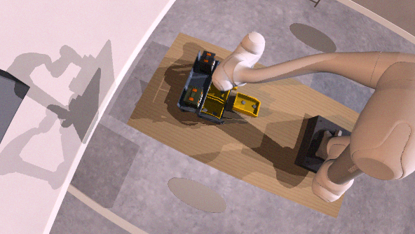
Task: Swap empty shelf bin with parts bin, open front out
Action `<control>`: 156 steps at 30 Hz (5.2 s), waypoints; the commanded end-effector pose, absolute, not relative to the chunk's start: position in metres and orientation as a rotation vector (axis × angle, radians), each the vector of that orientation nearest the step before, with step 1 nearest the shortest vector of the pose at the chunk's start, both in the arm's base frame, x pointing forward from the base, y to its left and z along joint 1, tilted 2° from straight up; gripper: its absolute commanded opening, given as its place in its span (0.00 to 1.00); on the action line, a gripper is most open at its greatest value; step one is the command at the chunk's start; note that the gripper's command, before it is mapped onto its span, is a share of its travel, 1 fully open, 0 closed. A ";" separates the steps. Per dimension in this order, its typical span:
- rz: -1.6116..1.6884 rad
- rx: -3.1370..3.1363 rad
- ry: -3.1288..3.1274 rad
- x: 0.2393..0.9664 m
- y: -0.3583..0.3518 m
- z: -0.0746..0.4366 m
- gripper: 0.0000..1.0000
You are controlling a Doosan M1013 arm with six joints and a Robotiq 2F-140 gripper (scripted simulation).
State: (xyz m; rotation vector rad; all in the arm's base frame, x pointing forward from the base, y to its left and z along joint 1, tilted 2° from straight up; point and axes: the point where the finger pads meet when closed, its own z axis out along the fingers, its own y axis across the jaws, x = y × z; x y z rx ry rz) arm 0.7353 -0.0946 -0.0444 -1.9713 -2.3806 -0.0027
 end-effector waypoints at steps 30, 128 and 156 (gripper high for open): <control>-0.004 -1.973 -2.391 0.650 -0.115 -0.039 0.10; -0.004 -1.973 -2.391 0.586 -0.128 -0.038 0.10; -0.004 -1.973 -2.391 0.586 -0.127 -0.039 0.10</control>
